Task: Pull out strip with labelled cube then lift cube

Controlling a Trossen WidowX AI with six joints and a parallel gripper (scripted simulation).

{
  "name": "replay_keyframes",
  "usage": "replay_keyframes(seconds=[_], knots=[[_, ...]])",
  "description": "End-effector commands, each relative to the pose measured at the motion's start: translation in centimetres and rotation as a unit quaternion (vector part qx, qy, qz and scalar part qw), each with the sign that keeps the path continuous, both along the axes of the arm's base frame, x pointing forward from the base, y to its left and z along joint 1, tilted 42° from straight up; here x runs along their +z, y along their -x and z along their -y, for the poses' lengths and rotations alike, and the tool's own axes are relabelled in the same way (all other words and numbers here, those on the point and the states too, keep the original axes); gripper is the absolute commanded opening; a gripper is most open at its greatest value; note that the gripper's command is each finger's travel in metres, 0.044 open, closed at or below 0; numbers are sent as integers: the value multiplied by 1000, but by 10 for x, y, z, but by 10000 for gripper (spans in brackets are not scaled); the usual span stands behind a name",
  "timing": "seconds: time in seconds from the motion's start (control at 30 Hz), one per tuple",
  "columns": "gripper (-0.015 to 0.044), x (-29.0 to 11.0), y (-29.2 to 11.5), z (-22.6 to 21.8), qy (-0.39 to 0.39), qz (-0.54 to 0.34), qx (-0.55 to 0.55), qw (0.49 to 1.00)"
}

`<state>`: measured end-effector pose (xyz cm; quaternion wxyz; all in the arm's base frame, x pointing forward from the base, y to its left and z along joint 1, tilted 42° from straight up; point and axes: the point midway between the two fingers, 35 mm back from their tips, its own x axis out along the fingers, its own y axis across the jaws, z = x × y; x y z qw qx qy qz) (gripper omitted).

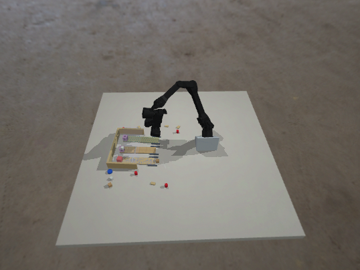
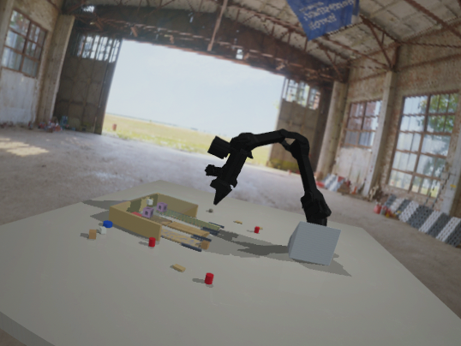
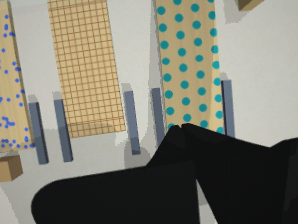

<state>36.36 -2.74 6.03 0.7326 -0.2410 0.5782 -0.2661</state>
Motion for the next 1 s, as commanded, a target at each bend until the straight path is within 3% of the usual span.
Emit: replay_keyframes(seconds=[0.0, 0.97], knots=[[0, 3, 2, 36, -14, -60, -106, 992], [0, -21, -1, 57, -14, -60, -106, 992]])
